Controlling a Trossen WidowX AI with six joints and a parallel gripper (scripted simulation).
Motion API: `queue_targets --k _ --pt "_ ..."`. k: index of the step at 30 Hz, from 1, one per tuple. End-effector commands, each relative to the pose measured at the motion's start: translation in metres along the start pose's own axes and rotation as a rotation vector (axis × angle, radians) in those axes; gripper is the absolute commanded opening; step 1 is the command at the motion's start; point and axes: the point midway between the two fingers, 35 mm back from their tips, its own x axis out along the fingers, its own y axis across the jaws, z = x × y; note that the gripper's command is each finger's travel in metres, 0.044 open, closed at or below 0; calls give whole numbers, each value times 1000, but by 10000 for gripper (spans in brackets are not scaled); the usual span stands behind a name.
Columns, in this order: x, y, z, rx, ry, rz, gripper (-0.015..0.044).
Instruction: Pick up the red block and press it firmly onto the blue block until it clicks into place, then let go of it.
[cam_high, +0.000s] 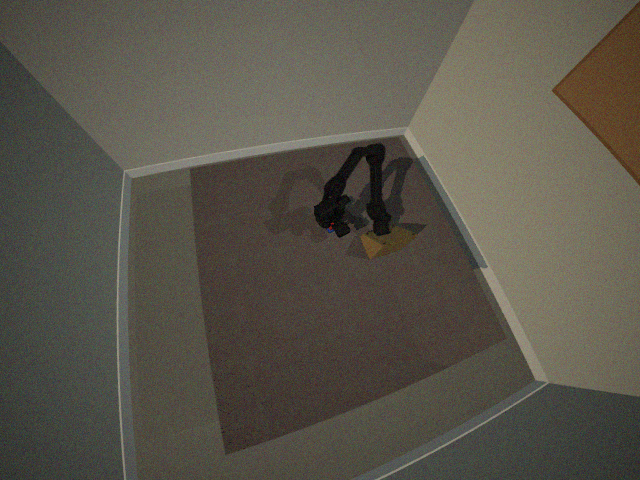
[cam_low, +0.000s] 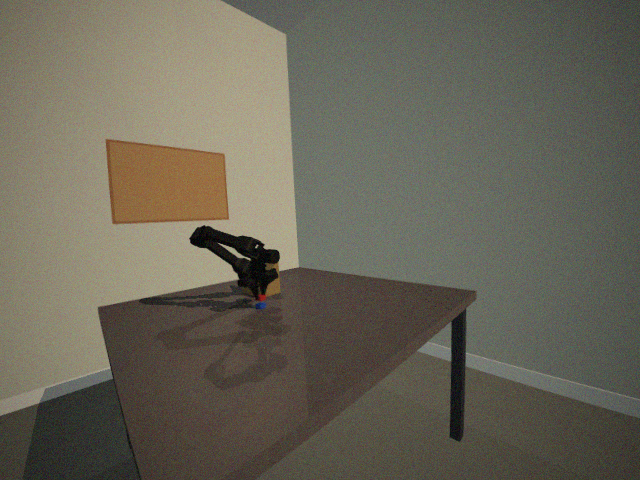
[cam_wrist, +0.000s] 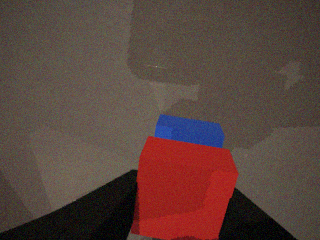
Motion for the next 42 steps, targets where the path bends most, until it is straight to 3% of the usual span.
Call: queue_targets --k 1,37,42 --pt "5 0 0 -5 -1 -6 0" --pt "18 -1 -1 -2 -1 -2 0" --pt "18 -1 -1 -2 -1 -2 131"
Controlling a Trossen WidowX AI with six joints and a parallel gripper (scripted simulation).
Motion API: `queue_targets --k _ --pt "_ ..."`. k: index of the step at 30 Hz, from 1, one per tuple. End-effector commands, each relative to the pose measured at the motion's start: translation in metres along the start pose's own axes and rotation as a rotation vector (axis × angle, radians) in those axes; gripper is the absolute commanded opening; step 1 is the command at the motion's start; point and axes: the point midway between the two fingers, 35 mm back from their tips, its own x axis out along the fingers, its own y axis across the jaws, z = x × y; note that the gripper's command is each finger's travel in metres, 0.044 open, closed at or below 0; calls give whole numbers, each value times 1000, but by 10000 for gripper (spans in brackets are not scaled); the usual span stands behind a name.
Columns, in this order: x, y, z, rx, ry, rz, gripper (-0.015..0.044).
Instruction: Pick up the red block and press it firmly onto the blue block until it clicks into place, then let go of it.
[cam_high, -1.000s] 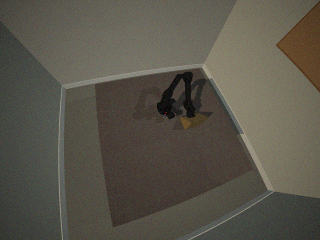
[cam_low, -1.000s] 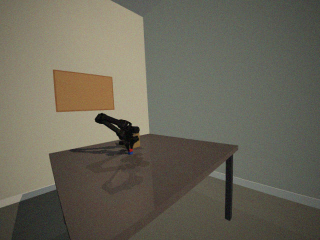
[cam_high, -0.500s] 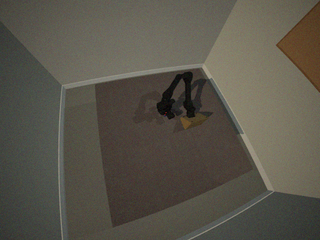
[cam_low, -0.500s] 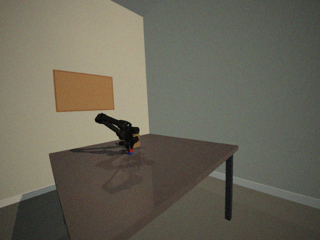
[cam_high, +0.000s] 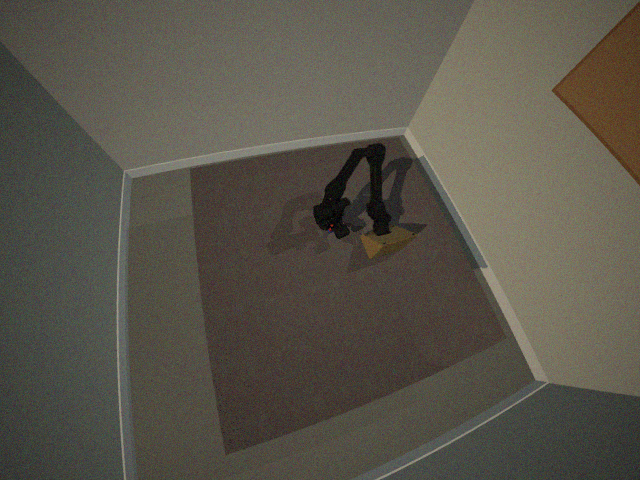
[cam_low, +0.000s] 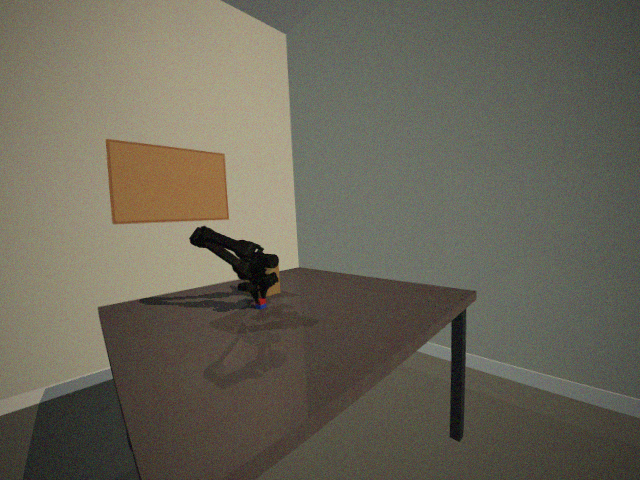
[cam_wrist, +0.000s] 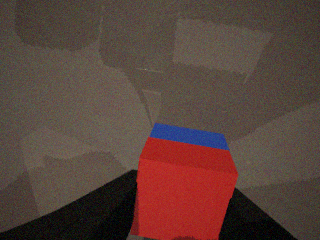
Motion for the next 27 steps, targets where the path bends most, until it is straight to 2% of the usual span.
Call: queue_targets --k 1,4,11,19,27 --pt "0 0 0 2 0 0 157" --pt "0 0 0 2 0 0 220" --pt "-2 0 1 1 0 1 220" --pt "-99 1 1 -4 0 1 220" --pt "-101 3 4 -3 1 0 220"
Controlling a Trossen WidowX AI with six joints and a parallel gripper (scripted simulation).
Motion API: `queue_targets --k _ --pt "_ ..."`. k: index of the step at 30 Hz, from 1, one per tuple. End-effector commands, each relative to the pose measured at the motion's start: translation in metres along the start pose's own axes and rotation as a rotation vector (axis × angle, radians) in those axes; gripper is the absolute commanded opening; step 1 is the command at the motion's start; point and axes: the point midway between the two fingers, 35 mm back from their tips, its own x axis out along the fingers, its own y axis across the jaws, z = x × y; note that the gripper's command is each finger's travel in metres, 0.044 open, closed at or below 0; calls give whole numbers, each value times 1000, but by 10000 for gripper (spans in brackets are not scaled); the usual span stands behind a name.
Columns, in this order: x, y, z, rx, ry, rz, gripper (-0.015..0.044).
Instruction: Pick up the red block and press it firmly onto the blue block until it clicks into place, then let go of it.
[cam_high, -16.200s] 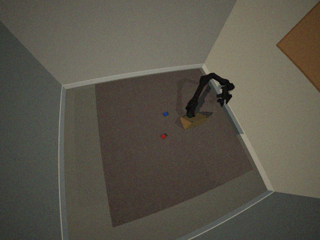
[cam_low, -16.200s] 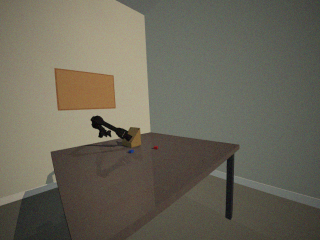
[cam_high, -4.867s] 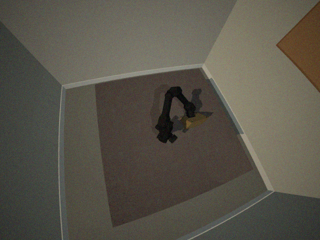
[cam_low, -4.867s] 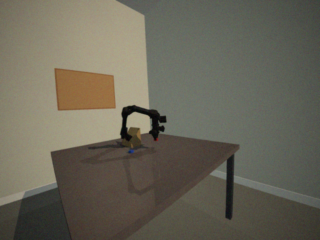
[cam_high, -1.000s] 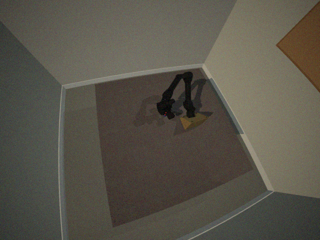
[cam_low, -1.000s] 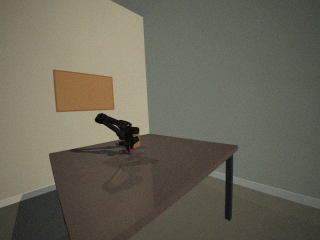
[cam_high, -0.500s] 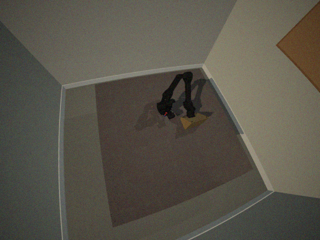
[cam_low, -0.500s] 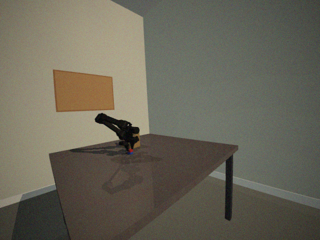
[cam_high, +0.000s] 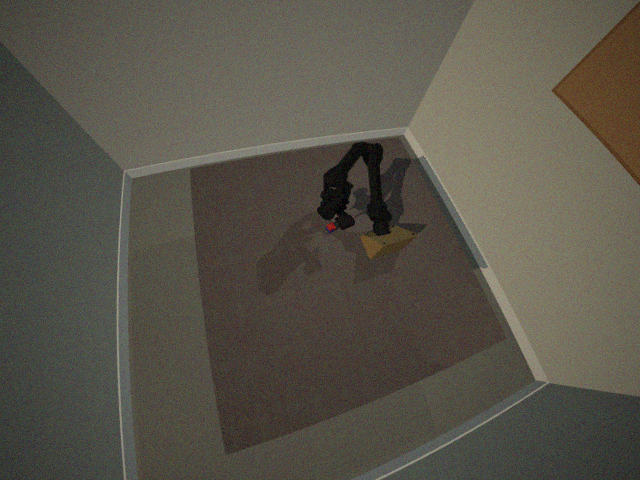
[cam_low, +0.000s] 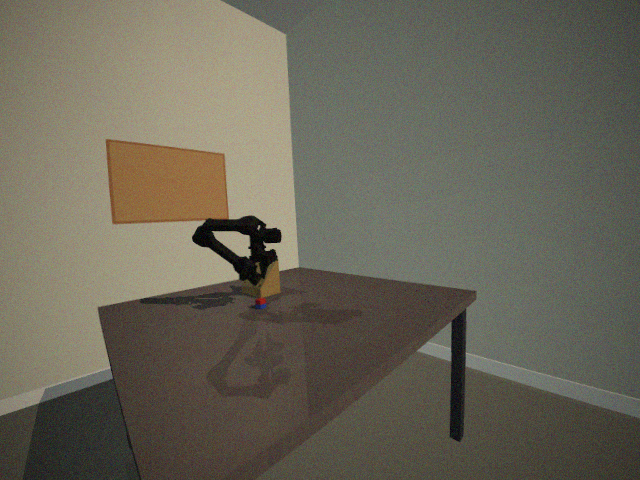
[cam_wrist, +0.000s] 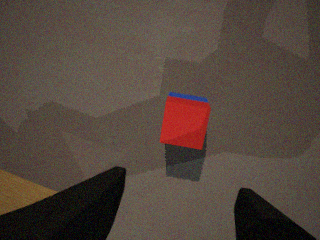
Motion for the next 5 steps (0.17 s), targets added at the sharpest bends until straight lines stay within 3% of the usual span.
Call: queue_targets --k 1,5 --pt "-2 1 0 5 1 4 220" --pt "-2 1 0 5 1 4 220"
